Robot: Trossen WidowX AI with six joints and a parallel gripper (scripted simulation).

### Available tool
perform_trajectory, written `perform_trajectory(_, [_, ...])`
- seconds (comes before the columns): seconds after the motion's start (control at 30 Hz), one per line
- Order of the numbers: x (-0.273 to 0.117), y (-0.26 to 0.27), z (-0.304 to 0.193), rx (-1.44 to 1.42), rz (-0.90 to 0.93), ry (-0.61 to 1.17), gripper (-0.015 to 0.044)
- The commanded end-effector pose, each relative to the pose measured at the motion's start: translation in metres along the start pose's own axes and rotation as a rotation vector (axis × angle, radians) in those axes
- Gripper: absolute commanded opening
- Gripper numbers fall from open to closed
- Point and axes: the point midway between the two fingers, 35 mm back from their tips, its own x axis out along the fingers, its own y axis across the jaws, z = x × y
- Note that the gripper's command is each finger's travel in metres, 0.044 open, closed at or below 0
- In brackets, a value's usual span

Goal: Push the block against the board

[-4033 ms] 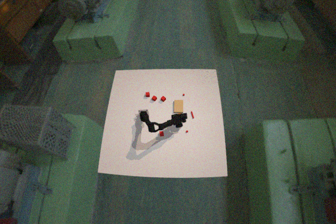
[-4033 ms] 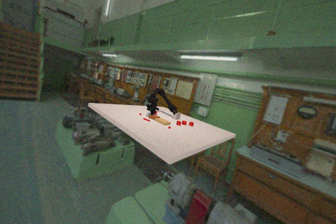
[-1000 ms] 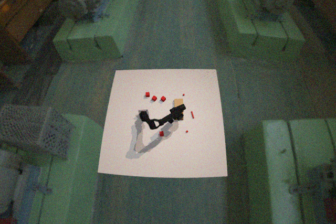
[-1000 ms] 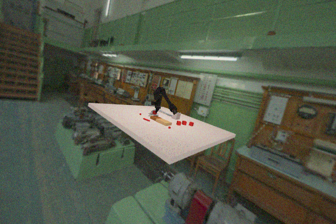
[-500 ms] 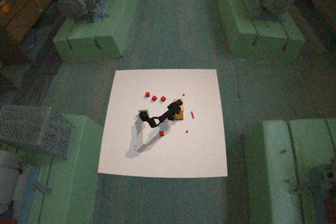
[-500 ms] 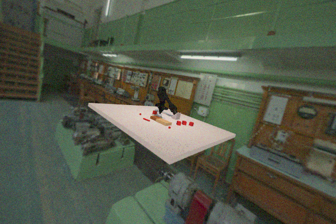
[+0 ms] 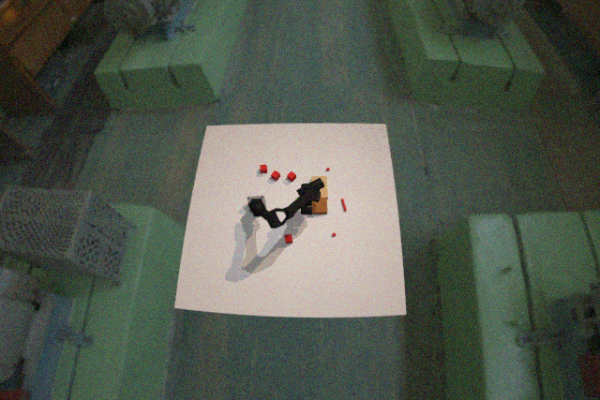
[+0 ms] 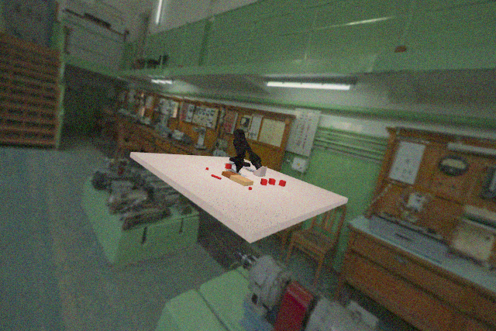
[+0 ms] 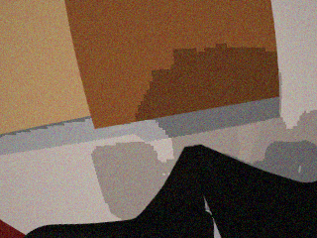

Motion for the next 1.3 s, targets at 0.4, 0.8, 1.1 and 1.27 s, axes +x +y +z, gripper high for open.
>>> perform_trajectory(0.4, [0.026, -0.002, 0.006, -0.018, -0.013, 0.017, 0.0])
perform_trajectory(0.8, [0.026, -0.002, 0.025, -0.017, -0.013, 0.016, 0.0])
perform_trajectory(1.1, [0.026, -0.001, 0.018, -0.017, -0.013, 0.016, 0.0])
perform_trajectory(1.27, [0.025, -0.001, 0.01, -0.018, -0.013, 0.016, 0.0])
